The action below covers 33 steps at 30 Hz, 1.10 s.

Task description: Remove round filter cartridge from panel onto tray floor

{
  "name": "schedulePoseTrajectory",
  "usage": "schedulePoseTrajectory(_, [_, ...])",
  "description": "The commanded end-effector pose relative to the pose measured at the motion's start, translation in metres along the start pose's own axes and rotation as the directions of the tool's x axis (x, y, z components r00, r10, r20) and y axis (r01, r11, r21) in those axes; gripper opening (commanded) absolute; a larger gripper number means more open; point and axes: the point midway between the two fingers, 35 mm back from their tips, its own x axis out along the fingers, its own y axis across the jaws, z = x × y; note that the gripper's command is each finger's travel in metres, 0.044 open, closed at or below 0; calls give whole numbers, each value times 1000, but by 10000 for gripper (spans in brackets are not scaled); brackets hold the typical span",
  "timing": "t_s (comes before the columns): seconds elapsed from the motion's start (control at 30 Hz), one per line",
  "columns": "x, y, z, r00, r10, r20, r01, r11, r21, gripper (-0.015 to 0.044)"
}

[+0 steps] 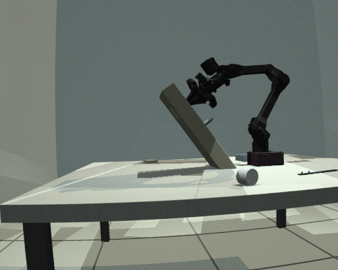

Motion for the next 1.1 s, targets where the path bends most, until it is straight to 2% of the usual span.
schedulePoseTrajectory(0.0, [2,2,-3,1000,2,-6,-2,1000,-4,90])
schedulePoseTrajectory(1.07, [2,0,0,1000,2,-6,-2,1000,-4,90])
